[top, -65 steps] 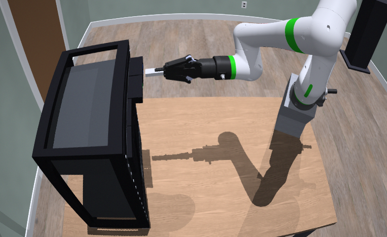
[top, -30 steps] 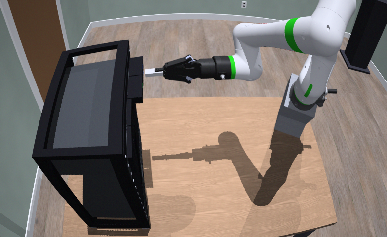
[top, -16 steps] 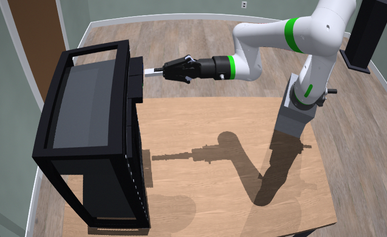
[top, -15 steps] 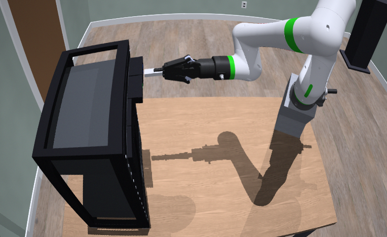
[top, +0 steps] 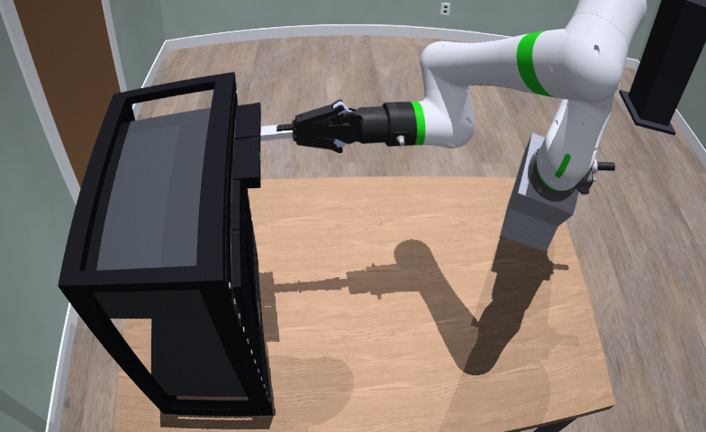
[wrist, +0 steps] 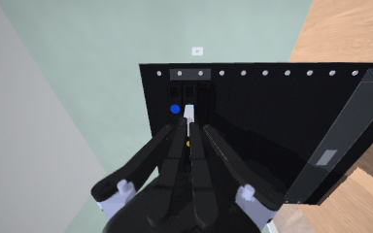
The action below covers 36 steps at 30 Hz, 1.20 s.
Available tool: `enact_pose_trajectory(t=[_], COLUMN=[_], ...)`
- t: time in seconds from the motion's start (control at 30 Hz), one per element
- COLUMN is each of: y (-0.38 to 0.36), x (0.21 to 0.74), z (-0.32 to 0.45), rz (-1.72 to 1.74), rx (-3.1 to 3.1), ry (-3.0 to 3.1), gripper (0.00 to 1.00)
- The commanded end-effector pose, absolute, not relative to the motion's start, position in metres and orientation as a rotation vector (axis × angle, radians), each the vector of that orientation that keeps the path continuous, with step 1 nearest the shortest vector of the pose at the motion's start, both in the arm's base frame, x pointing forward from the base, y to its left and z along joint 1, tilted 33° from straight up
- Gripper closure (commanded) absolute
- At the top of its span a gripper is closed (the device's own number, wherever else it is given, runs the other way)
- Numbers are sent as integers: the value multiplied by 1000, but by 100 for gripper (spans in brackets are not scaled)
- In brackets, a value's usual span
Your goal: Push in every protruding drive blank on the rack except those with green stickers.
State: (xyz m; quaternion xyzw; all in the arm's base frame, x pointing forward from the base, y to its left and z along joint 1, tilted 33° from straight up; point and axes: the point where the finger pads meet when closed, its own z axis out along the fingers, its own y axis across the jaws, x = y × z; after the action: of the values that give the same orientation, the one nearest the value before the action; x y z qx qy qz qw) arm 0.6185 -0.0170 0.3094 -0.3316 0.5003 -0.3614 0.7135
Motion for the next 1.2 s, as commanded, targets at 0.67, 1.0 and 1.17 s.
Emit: enact_pose_trajectory(t=[0.67,1.0,1.17], y=[-16,-15,-15], x=[631,638,638], z=[313,315,315], rz=[-801,-801,-801], rx=[-735,-735,-735], ry=[1108,1108,1108], gripper=[100,100,100])
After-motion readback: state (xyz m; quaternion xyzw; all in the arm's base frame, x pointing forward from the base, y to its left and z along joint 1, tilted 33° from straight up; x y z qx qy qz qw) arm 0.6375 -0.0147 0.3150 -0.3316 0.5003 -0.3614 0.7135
